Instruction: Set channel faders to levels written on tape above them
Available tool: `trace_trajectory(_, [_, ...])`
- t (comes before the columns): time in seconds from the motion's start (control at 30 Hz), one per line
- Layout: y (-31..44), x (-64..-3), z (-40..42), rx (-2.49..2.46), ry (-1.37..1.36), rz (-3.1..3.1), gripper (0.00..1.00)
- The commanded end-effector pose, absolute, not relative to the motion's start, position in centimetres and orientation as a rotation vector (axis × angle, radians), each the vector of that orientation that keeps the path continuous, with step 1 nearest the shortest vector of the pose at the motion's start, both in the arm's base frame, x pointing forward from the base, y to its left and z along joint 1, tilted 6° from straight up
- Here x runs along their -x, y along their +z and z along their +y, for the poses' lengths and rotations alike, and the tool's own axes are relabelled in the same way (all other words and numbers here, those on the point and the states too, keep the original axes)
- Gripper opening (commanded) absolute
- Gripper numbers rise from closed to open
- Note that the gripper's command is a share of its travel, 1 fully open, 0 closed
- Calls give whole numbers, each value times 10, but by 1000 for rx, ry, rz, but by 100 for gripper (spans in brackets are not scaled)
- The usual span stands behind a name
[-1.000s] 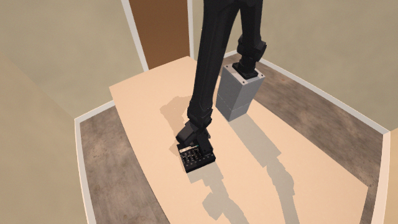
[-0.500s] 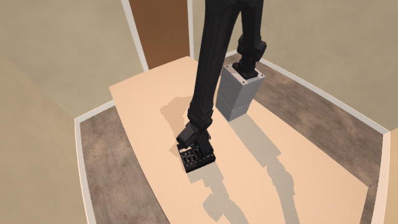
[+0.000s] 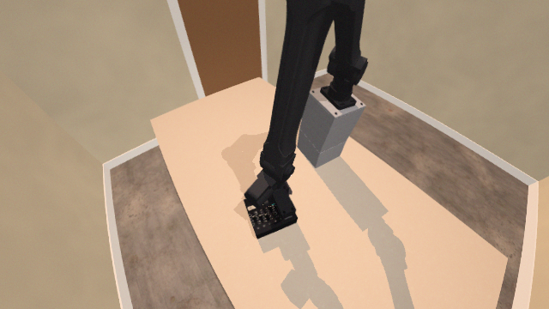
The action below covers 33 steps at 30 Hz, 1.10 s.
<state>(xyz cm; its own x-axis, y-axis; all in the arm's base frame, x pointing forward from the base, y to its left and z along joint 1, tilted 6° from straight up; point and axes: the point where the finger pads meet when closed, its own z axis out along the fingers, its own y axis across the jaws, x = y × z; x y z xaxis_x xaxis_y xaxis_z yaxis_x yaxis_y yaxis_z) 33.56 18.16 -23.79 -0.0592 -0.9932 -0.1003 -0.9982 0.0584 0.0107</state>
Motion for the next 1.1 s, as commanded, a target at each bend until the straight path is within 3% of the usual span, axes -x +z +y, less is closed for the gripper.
trace_trajectory(0.0, [-231, -345, 196, 2097, 118, 2215, 0])
trace_trajectory(1.07, [-230, -346, 205, 2098, 117, 2209, 0])
